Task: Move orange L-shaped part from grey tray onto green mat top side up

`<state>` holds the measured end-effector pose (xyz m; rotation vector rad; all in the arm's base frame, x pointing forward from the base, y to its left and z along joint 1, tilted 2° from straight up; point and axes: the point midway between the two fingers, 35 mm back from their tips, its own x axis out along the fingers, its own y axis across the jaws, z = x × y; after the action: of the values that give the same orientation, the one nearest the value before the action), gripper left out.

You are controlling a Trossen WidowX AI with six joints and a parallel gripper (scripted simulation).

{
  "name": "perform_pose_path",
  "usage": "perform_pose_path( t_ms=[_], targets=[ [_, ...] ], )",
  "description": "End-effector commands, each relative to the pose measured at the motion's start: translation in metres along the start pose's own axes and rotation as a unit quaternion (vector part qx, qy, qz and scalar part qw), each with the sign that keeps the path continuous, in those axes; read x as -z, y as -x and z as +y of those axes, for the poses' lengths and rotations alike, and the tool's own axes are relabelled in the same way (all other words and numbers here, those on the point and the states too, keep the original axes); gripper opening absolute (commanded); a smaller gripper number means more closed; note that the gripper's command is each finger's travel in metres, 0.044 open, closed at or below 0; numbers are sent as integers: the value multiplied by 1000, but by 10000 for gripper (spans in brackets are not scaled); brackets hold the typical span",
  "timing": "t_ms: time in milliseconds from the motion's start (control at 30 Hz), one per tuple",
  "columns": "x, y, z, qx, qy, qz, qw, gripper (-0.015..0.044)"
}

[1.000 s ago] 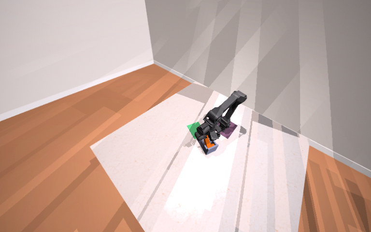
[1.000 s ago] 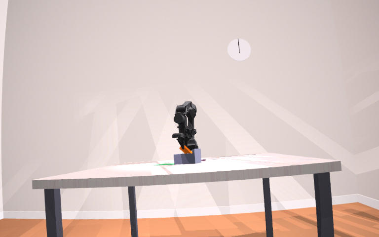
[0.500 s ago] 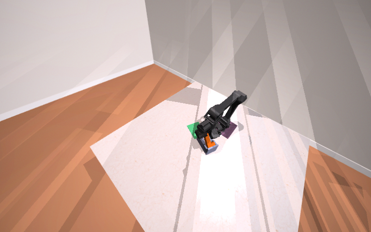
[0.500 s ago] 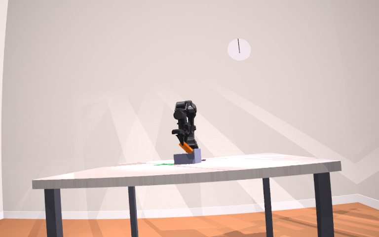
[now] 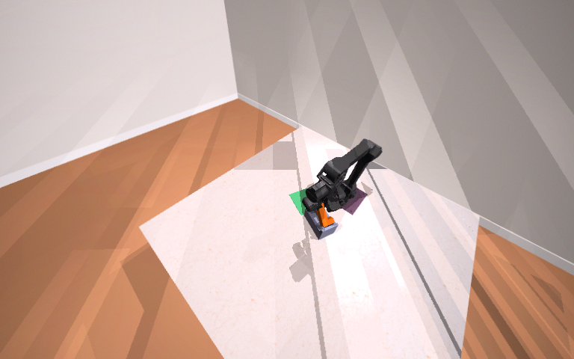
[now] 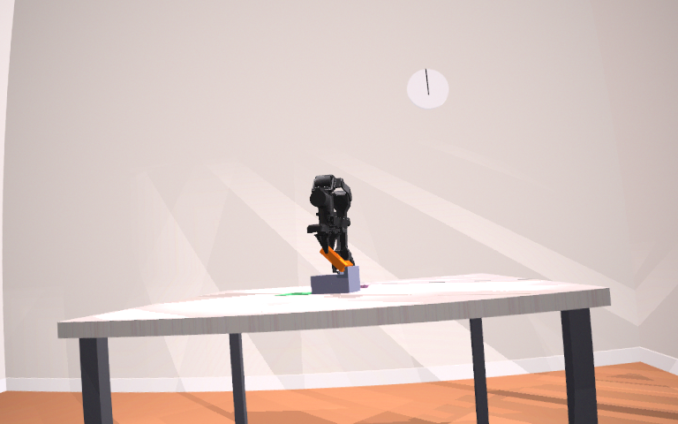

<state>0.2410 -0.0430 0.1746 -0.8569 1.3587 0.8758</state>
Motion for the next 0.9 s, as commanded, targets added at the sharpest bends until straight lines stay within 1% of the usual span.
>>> perform_pose_path(
  t_ms=[0,500,867],
  targets=[
    [-1,8,-1,2,3,-2,1000,0],
    [2,18,-1,2,3,-2,1000,0],
    [39,14,1,2,3,-1,1000,0]
  ],
)
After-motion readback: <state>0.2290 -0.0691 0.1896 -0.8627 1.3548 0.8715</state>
